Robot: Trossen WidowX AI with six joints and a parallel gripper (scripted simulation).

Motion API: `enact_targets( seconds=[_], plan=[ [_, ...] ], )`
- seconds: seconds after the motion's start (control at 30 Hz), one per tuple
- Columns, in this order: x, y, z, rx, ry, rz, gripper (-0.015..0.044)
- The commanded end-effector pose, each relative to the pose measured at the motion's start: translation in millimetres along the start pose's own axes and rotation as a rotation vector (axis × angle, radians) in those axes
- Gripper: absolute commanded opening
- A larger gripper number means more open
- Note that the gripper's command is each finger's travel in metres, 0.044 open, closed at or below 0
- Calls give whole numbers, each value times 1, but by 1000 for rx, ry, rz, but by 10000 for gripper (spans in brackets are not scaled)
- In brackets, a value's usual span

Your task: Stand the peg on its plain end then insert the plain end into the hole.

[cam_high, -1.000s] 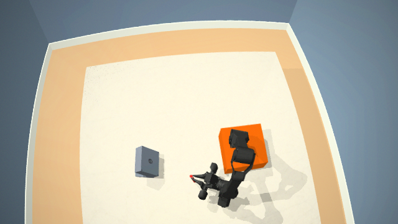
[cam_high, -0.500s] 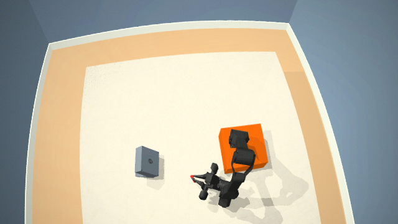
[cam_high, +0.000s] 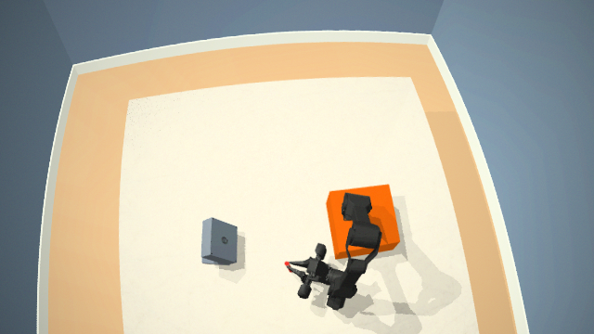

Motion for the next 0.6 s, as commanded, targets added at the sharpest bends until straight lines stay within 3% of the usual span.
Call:
enact_targets(
  seconds=[0.0,0.57],
  plan=[
    [1,-1,2,0,0,0,49],
    [3,-1,4,7,-10,-3,49]
  ],
)
Point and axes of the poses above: the point midway between the two fingers, 35 mm back from their tips, its own x axis back along the fingers, its own y axis across the jaws, z = x × y, the point moved 7 cm from there along x, back along the fingers, and after that the axes turned 11 degrees about -x, right-handed, at the moved point
